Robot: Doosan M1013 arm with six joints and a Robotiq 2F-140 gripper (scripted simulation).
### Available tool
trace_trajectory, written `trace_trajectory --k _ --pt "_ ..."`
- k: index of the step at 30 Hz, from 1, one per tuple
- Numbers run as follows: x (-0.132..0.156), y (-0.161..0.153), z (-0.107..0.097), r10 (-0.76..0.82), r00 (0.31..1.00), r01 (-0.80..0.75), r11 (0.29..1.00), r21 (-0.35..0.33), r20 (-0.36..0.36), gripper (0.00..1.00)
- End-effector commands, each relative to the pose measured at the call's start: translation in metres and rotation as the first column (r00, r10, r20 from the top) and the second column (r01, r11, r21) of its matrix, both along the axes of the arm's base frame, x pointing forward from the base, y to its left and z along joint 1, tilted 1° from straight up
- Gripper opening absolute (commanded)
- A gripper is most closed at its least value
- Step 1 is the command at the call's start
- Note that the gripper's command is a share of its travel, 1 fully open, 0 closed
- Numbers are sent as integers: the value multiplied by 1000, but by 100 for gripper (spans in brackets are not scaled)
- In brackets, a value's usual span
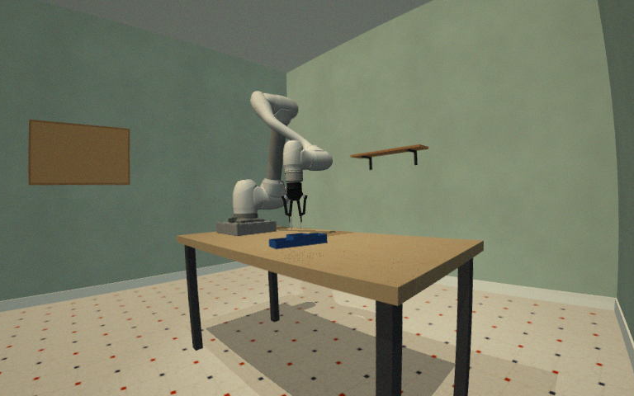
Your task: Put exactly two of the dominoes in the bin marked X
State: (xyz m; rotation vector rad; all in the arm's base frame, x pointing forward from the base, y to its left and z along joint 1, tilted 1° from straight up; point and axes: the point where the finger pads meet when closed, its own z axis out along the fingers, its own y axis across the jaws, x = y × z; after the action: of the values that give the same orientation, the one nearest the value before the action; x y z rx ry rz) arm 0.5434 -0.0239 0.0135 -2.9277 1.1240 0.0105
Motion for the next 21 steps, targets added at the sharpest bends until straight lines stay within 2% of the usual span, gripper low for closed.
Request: trace_trajectory --k 1,6,21 --pt "-4 1 -21 -1 1000 1 1000 3 -4 25" --pt "-5 2 -40 -1 1000 1 1000 3 -4 25" --pt "-5 2 -40 -1 1000 1 1000 3 -4 25"
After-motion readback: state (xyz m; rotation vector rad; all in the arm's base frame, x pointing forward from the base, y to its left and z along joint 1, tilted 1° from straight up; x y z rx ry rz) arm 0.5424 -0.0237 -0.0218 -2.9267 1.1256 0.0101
